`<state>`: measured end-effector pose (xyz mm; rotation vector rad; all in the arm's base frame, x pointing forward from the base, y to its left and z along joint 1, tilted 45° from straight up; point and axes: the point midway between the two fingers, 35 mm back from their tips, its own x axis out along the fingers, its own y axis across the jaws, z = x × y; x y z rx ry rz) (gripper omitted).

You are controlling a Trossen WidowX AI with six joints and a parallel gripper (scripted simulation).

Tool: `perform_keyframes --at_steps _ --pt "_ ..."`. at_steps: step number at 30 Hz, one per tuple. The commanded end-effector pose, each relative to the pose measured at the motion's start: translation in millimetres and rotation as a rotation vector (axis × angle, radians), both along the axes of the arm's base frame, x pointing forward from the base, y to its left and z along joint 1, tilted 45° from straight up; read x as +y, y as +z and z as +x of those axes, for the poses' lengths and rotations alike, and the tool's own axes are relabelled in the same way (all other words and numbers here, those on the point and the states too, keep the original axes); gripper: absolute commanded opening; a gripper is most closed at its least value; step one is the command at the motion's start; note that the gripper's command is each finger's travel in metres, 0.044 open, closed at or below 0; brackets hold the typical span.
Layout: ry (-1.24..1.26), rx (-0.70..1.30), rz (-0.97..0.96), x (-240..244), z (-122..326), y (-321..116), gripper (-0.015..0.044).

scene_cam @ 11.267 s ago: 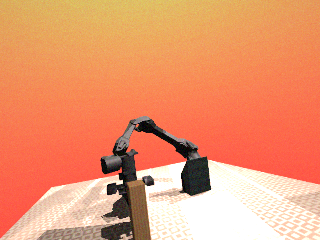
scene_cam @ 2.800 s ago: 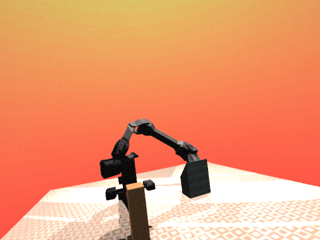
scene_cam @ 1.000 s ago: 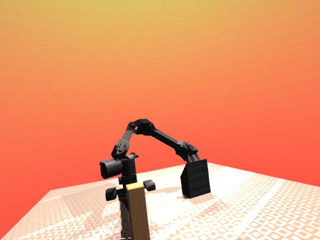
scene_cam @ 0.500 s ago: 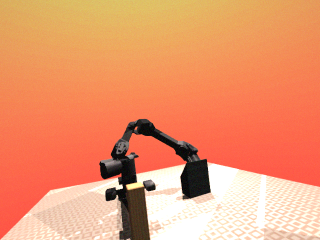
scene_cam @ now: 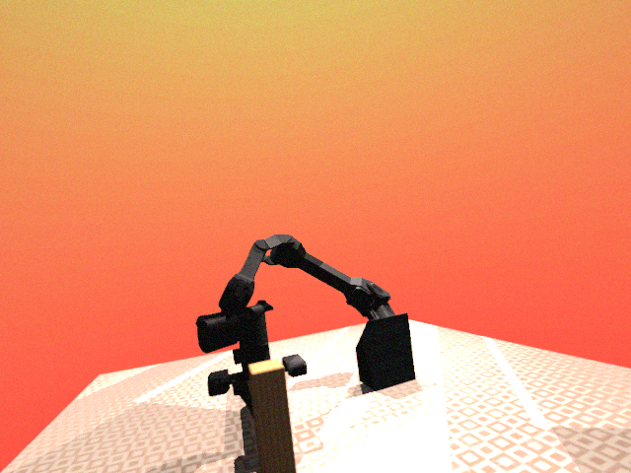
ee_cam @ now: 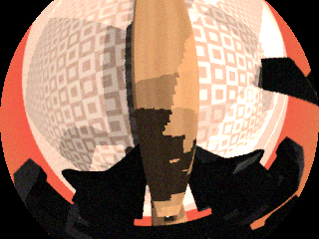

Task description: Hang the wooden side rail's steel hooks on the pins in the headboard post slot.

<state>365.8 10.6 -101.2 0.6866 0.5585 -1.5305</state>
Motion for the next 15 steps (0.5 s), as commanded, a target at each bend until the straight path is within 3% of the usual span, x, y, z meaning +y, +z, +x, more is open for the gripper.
perform_keyframes --at_steps 1,15 --pt "0.011 -0.007 0.005 6.2 0.7 -0.2 0.0000" --pt "0.011 -0.007 0.005 6.7 0.2 -1.6 0.0000"
